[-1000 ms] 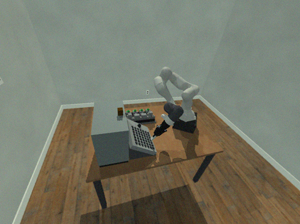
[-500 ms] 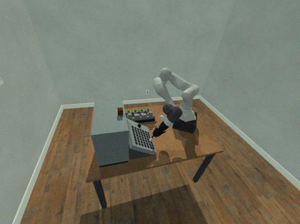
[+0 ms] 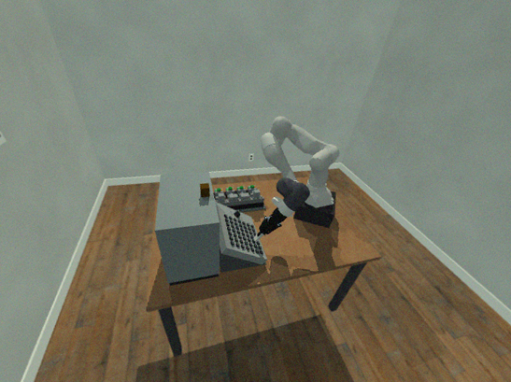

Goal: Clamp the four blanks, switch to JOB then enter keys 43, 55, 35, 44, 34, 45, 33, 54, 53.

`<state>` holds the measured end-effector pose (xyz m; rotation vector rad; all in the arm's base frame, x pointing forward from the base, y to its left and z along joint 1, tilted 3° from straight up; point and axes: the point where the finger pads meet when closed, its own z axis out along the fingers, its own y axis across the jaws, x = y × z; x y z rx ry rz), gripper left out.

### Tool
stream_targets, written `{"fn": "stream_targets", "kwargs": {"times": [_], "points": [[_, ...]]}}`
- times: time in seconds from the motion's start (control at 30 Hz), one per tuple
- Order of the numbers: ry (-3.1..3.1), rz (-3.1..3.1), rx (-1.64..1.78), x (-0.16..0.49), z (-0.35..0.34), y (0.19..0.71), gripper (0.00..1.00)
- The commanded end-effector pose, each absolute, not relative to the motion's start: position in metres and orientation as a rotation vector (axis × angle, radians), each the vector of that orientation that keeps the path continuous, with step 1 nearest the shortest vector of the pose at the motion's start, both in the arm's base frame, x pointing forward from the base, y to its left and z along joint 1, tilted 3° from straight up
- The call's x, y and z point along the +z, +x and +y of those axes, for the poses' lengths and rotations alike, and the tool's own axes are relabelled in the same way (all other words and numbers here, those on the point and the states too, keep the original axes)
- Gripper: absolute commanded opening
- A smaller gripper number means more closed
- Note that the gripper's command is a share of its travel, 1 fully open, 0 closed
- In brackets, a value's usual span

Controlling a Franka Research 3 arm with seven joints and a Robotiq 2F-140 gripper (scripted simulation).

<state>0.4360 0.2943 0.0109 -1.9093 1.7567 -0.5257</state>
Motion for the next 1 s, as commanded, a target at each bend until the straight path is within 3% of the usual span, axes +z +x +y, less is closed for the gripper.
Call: {"fn": "stream_targets", "kwargs": {"times": [0.0, 0.97], "points": [[-1.906, 1.758, -0.521, 0.0102, 0.2955, 0.4357, 0.00], [-1.906, 1.758, -0.521, 0.0057, 0.2960, 0.4389, 0.00]]}}
